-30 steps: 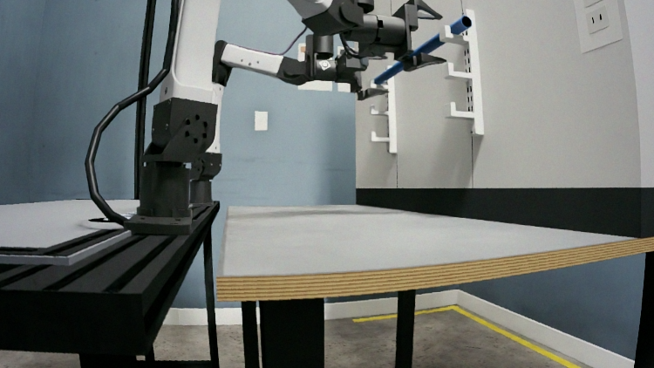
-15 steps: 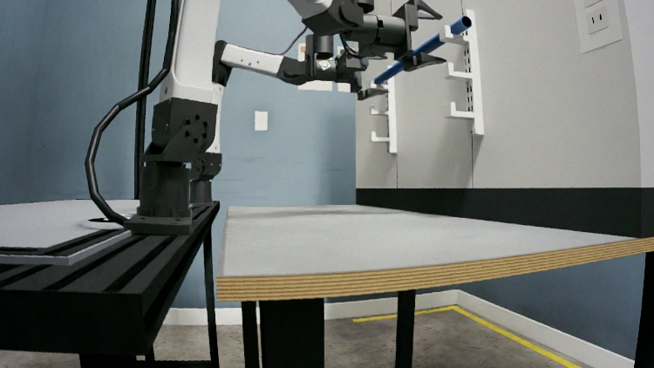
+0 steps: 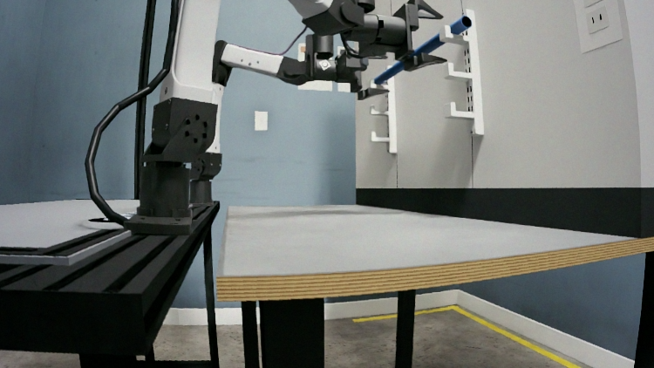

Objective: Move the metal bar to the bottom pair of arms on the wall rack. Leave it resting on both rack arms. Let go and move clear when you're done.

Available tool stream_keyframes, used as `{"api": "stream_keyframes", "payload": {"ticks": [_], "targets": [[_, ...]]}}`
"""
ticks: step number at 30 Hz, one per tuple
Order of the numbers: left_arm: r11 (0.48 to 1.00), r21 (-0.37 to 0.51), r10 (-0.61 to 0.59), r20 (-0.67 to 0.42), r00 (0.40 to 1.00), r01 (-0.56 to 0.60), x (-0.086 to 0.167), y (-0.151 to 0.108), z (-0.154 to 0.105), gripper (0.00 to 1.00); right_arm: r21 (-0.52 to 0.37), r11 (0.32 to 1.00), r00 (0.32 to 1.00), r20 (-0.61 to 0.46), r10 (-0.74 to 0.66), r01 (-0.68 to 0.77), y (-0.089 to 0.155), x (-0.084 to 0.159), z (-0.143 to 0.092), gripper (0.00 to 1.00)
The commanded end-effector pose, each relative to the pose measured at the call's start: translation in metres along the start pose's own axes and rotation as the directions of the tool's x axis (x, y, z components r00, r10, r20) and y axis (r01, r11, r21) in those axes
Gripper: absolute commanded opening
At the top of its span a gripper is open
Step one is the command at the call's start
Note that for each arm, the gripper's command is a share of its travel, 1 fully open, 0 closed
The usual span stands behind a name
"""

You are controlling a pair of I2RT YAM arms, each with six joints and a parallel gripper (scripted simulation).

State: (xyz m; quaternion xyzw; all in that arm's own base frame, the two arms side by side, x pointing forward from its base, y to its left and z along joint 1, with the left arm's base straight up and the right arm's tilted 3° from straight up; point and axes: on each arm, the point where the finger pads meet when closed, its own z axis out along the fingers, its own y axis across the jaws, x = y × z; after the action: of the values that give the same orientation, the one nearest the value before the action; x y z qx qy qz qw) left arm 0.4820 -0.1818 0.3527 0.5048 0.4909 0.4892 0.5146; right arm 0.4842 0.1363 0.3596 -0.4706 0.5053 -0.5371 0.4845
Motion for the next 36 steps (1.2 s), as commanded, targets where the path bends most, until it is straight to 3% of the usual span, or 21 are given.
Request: {"api": "stream_keyframes", "payload": {"ticks": [1,36], "targets": [[1.0,-0.013,-0.008,-0.002,1.0,0.008,0.002,0.001,0.002,1.0,0.007,1.0,1.0,0.006,0.009,-0.009,-0.004,0.0,0.002,1.0],[1.0,0.012,0.005,-0.003,1.0,-0.005,0.002,-0.011,0.001,1.0,0.0,1.0,1.0,0.008,0.004,-0.004,-0.001,-0.001,0.0,1.0]]}}
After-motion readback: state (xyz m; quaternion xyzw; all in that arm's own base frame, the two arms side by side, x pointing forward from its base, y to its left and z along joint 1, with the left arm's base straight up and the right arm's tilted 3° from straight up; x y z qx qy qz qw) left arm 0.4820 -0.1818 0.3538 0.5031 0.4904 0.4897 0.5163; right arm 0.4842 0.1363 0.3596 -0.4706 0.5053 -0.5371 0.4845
